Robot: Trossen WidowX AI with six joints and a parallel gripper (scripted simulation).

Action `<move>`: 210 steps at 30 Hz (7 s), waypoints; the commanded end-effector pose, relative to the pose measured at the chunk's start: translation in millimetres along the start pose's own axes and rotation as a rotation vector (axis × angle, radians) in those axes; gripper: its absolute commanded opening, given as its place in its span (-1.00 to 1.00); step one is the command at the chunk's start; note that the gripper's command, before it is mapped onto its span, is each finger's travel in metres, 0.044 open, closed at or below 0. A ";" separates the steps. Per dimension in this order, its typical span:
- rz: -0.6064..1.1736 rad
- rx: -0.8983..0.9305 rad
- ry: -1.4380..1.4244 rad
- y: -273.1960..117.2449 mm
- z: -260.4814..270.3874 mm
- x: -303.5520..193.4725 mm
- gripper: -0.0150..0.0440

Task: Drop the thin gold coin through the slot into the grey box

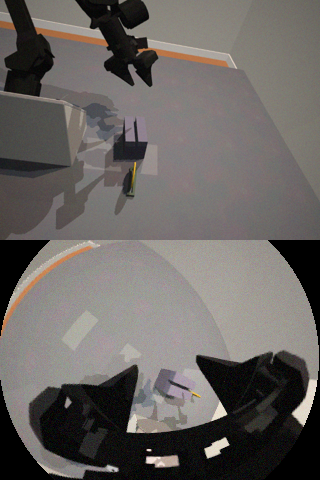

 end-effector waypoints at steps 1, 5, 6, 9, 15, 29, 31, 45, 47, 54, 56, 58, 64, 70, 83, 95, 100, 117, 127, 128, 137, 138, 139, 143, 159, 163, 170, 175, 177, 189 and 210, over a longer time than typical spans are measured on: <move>0.005 0.001 0.014 0.5 -1.3 -0.4 0.78; 0.112 0.019 0.293 9.6 -27.6 -11.7 0.42; 0.142 0.022 0.378 12.2 -35.5 -15.9 0.33; 0.231 0.027 0.638 19.7 -59.2 -31.3 0.06; 0.398 0.022 1.166 32.0 -103.4 -73.4 0.05; 0.763 -0.006 2.353 46.0 -161.7 -209.2 0.05; 0.768 -0.006 2.367 46.2 -161.7 -210.1 0.05; 0.768 -0.004 2.367 76.5 -141.9 -215.2 0.05; 0.768 -0.003 2.367 83.9 -136.3 -215.7 0.05; 0.768 -0.003 2.368 91.3 -131.5 -216.7 0.05; 0.768 -0.003 2.368 94.2 -130.0 -217.3 0.05; 0.768 -0.003 2.368 97.1 -128.5 -217.9 0.05; 0.767 -0.004 2.368 105.6 -123.9 -219.7 0.05; 0.767 -0.004 2.368 113.9 -119.0 -221.4 0.05; 0.768 -0.001 2.368 131.7 -107.2 -225.2 0.05; 0.769 0.002 2.369 146.1 -96.1 -228.4 0.05; 0.769 0.002 2.369 146.3 -95.9 -228.4 -0.30; 0.768 -0.001 2.368 138.3 -103.1 -226.6 -0.49; 0.766 -0.005 2.368 119.0 -118.1 -222.2 -0.49; 0.766 -0.006 2.368 117.0 -119.5 -221.8 -0.49; 0.766 -0.007 2.368 97.9 -131.6 -217.7 -0.49; 0.766 -0.007 2.368 95.7 -132.9 -217.2 -0.49; 0.766 -0.007 2.368 93.5 -134.2 -216.7 -0.49; 0.767 -0.007 2.367 84.5 -139.0 -214.8 -0.49; 0.745 0.045 2.240 66.3 -149.3 -217.7 -0.49; 0.741 0.053 2.220 66.2 -149.6 -218.7 -0.49; 0.741 0.051 2.219 65.4 -146.2 -207.2 -0.49; 0.740 0.050 2.219 64.5 -141.6 -194.7 -0.49; 0.740 0.049 2.220 64.1 -139.6 -189.8 -0.49; 0.740 0.048 2.221 61.2 -126.1 -161.7 -0.49; 0.743 0.056 2.223 54.3 -96.1 -118.1 -0.49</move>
Point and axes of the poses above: the point midway between the two fingers, 35 mm back from their tips, its own y axis out along the fingers, its own z axis across the jaws, x = y × z, the point moved 5 cm from there along -y, back along the fingers, and after that the axes turned 11 degrees about -y, right-handed, at the moved point
